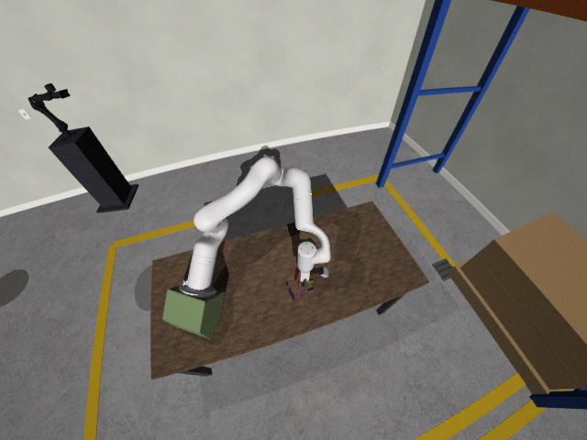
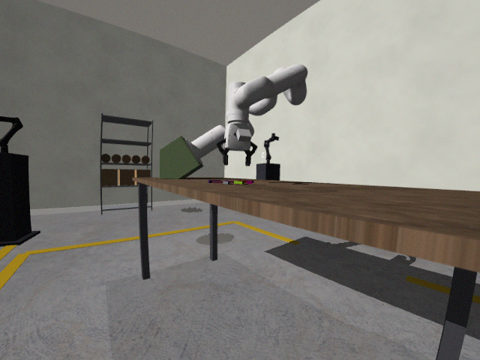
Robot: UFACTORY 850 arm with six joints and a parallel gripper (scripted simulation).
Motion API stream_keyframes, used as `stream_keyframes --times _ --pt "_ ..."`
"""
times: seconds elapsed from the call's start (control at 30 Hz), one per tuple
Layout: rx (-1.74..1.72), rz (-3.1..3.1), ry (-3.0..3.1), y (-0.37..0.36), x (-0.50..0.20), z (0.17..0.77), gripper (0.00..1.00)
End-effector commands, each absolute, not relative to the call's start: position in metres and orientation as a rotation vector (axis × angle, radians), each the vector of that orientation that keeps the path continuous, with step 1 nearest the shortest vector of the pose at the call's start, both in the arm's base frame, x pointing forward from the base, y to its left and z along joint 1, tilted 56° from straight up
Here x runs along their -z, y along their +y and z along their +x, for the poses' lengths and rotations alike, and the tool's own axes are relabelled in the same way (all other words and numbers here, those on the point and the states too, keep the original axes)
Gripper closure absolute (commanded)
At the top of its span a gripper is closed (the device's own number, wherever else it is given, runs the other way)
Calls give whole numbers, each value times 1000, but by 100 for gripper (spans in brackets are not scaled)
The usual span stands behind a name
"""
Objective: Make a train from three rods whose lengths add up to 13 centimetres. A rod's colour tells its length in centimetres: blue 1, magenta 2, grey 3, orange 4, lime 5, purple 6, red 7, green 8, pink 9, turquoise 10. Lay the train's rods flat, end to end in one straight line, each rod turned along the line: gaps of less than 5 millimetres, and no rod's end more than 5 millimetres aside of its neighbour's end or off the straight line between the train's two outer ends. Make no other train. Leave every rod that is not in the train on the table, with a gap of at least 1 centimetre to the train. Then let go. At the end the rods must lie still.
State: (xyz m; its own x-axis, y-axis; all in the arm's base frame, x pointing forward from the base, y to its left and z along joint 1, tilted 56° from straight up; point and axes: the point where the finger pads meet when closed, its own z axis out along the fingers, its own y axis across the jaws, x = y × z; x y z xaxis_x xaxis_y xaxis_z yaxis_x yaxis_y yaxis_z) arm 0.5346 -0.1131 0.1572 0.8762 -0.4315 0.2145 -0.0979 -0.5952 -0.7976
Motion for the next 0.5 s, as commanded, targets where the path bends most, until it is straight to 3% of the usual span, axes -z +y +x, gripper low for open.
stream_keyframes --times 0.0,0.47 --pt "599 -2217 204 -116 -156 535 0" --pt "824 -2273 -275 -121 -151 536 0"
